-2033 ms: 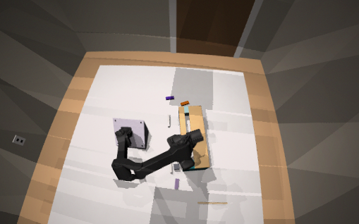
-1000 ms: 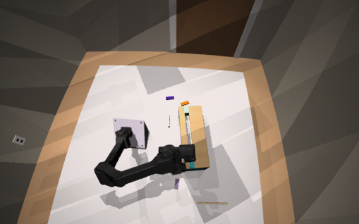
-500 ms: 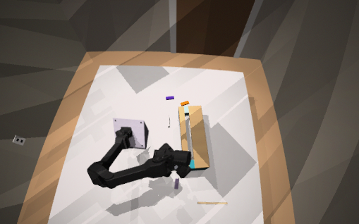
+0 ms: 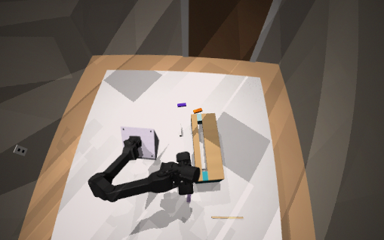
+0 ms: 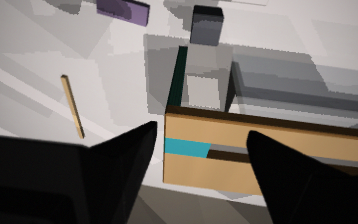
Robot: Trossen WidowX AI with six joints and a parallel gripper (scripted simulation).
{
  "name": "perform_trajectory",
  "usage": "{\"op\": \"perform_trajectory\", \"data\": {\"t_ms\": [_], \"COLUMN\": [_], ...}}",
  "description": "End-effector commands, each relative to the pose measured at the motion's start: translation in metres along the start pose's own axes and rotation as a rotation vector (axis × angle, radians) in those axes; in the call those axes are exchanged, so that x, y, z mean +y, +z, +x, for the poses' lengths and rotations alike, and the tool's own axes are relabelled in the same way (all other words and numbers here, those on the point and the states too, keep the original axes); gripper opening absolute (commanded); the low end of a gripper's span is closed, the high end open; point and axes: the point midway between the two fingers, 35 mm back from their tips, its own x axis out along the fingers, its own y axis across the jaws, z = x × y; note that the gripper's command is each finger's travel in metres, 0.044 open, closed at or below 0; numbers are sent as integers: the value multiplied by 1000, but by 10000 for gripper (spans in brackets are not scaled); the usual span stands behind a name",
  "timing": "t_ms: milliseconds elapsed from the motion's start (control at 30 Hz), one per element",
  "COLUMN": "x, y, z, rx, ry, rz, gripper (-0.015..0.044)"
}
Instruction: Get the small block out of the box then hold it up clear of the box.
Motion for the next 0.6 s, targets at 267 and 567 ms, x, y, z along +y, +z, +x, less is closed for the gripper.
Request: {"op": "perform_trajectory", "data": {"t_ms": [267, 567], "x": [0, 0], "y": [27, 33], "z": [79, 88], "rx": [9, 10], "ry": [-5, -1], "rz": [34, 32], "gripper": [285, 285]}}
